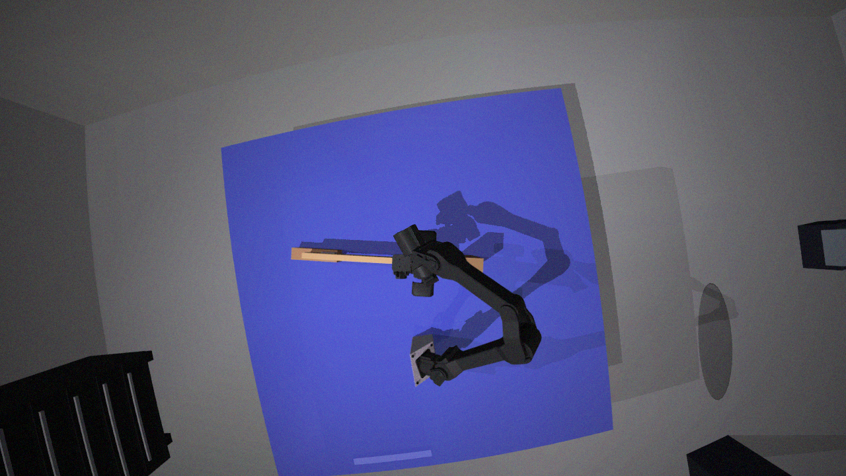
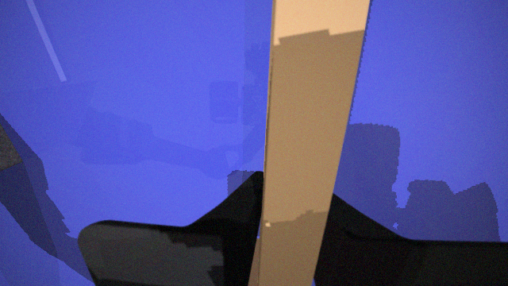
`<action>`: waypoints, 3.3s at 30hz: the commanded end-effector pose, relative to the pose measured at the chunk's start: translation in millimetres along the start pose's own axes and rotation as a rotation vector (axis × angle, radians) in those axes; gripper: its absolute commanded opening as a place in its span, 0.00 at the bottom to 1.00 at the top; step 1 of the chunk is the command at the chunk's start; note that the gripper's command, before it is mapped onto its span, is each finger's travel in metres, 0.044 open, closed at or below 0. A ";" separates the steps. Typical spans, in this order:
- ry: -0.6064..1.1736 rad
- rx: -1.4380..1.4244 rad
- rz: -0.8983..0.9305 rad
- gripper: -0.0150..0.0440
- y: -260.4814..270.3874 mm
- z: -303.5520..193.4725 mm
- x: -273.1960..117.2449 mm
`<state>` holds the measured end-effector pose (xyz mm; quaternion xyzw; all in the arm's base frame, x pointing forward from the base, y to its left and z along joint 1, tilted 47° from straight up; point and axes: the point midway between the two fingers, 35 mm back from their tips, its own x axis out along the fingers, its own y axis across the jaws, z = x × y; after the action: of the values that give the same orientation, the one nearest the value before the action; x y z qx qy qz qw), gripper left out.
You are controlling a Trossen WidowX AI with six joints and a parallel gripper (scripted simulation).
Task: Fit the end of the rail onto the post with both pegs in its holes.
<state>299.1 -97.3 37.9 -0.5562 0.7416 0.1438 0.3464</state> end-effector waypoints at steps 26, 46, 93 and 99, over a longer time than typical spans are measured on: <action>-0.009 -0.002 -0.006 0.25 0.1 2.4 -1.9; -0.009 -0.002 -0.006 0.25 -0.3 2.6 -4.0; -0.009 -0.002 -0.006 0.25 -0.7 -7.7 -3.1; -0.009 -0.002 -0.006 0.25 -0.7 -9.6 -3.4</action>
<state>296.7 -102.0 44.3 -0.5560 0.7407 0.1446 0.3484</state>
